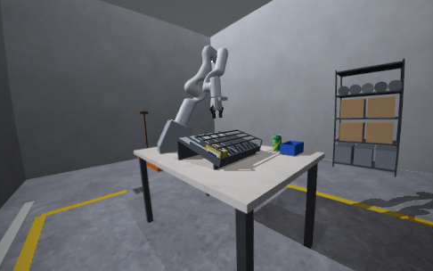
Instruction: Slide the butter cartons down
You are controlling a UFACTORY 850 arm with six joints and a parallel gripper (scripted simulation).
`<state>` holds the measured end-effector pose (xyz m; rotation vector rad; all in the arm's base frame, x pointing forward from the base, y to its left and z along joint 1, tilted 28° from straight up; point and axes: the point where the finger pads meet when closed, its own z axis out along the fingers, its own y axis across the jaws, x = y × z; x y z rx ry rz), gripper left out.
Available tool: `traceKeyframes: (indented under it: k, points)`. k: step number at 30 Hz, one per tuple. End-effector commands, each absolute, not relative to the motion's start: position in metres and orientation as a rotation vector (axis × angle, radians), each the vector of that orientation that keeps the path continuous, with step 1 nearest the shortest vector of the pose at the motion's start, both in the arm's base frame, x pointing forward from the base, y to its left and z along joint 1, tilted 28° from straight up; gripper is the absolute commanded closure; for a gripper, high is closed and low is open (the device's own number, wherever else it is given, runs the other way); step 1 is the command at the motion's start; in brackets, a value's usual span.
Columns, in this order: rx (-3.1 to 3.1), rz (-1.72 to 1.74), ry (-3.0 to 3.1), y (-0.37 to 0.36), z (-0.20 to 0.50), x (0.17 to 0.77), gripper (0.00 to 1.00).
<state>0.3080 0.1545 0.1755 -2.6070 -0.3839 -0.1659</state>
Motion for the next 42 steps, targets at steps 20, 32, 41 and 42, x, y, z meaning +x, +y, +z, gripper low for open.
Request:
traceKeyframes:
  k: [20,32,41,42]
  points:
    - [-2.639,-0.195,-0.395,0.269,0.247,0.262,0.1]
    - [-2.629,-0.202,-0.396,0.276,0.232,0.263,0.1]
    - [-2.631,-0.201,-0.396,0.293,0.2,0.266,0.1]
    - [-2.631,-0.201,-0.396,0.295,0.197,0.266,0.1]
